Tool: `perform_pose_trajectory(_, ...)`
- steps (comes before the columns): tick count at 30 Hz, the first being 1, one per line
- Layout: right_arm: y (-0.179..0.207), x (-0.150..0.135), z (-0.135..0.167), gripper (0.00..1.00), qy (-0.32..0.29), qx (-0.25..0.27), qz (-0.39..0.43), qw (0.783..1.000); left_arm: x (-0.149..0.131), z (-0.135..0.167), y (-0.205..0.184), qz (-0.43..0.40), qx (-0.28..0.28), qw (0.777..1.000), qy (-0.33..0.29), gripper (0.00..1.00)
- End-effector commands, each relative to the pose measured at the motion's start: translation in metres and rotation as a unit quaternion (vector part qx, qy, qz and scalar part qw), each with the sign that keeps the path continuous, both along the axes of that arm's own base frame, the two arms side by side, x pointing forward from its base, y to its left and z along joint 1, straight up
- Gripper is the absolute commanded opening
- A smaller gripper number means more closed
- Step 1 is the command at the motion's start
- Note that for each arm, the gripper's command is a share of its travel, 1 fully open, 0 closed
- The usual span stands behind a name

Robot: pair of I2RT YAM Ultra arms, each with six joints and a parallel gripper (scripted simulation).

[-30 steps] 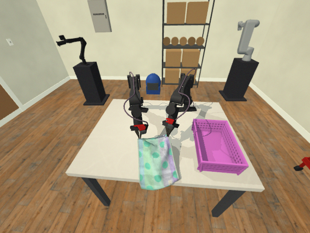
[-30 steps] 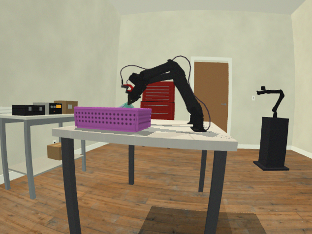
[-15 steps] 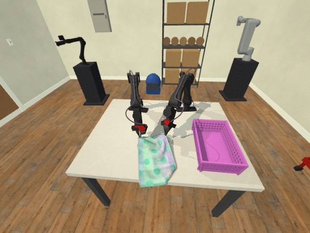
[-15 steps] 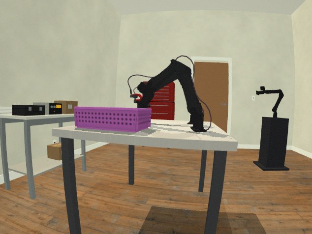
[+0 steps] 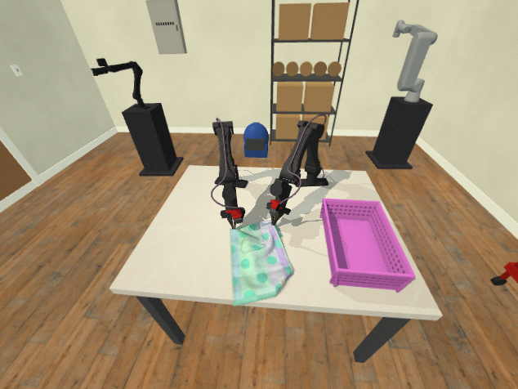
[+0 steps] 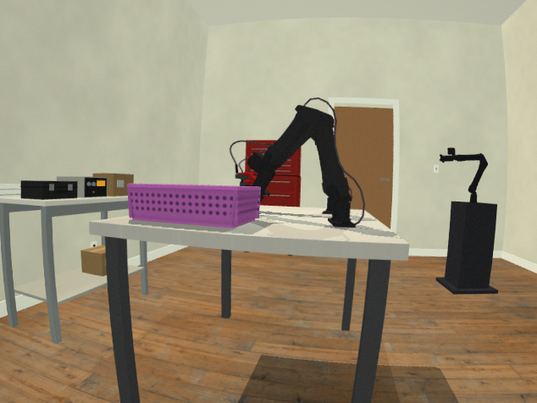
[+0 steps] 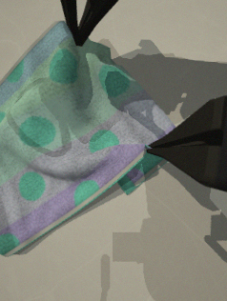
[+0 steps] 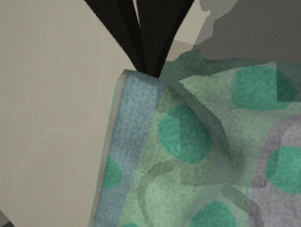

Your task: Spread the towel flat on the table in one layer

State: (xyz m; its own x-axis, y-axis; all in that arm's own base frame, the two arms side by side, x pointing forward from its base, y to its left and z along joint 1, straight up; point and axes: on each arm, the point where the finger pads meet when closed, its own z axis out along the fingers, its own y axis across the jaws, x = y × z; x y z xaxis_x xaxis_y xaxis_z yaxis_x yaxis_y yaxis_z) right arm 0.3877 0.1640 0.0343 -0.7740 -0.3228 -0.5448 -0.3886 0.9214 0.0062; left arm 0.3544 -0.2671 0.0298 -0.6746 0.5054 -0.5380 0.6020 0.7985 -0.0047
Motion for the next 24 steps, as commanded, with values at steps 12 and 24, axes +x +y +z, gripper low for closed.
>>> perform_pose_trajectory(12,-0.015,-0.012,-0.018,0.00,-0.020,0.000,-0.010,1.000,-0.015,-0.008,-0.008,-0.017,-0.014,0.999,-0.028,0.00)
perform_pose_trajectory(24,-0.022,-0.024,-0.012,0.12,-0.018,-0.001,-0.012,1.000,-0.020,0.002,-0.007,-0.020,-0.016,0.999,-0.027,0.12)
